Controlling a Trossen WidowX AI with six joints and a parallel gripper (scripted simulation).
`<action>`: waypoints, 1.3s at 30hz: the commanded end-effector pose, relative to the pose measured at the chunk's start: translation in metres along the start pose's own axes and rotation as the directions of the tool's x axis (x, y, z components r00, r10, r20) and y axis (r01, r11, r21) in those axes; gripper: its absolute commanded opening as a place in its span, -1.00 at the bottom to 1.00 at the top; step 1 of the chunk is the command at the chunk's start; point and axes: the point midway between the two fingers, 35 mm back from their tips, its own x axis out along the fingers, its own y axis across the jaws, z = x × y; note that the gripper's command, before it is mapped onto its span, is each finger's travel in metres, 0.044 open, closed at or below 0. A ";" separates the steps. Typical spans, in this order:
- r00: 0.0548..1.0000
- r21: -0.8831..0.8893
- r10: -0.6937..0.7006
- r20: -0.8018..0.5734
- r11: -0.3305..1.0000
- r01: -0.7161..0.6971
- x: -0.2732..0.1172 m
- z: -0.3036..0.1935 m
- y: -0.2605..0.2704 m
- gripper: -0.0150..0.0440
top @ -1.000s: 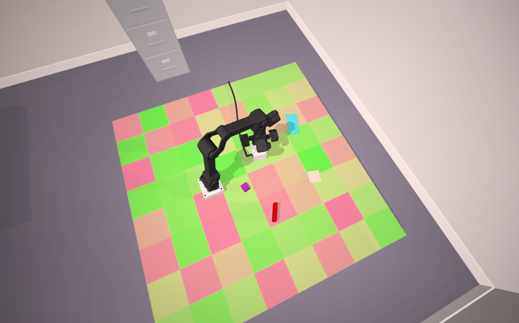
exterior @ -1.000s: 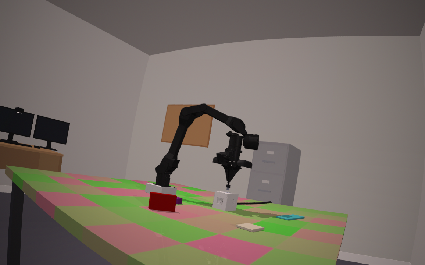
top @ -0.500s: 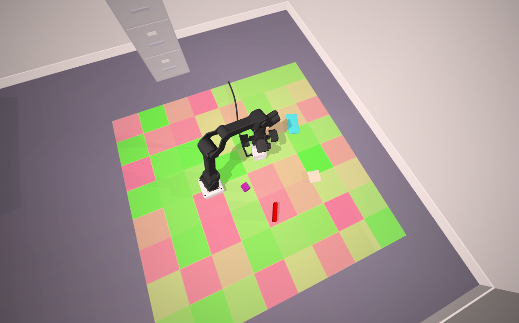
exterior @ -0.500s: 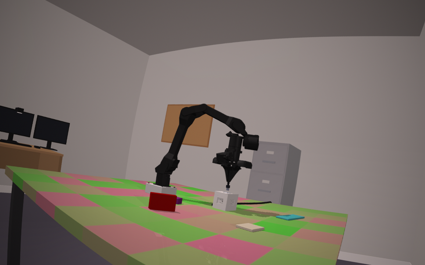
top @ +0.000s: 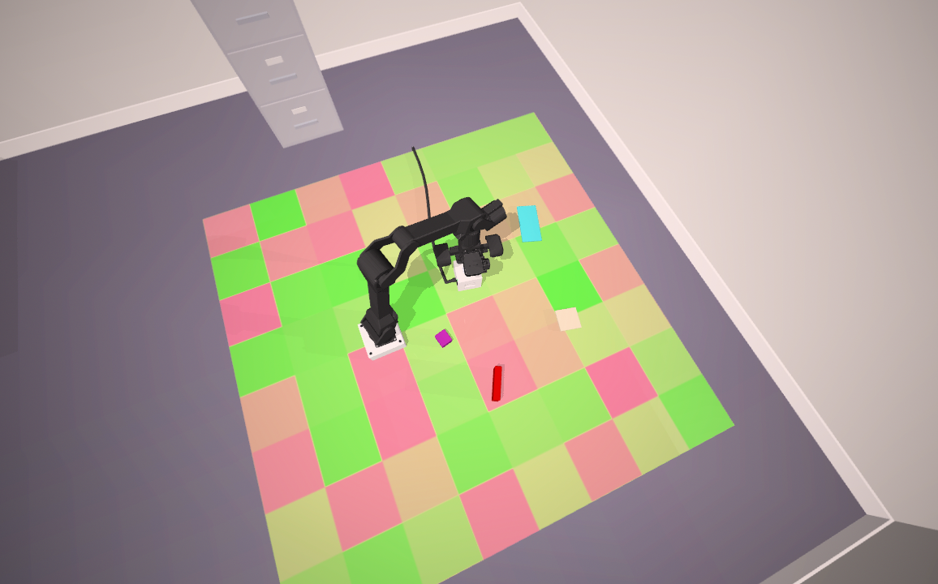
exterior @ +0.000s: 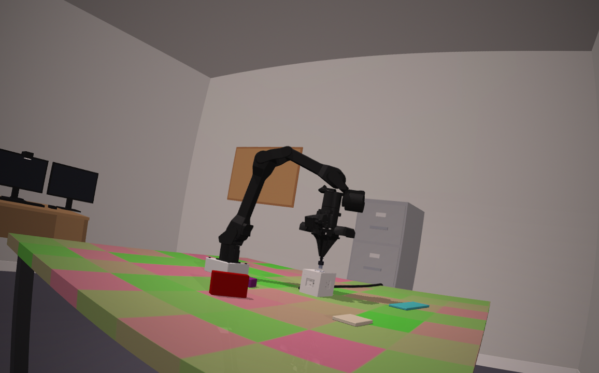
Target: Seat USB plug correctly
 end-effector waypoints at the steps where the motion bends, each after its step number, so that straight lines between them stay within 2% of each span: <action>1: 1.000 -0.007 0.001 0.004 1.000 0.000 0.001 0.000 0.000 -0.49; 39: 1.000 -0.007 0.000 0.004 1.000 0.000 0.006 0.000 0.000 -0.49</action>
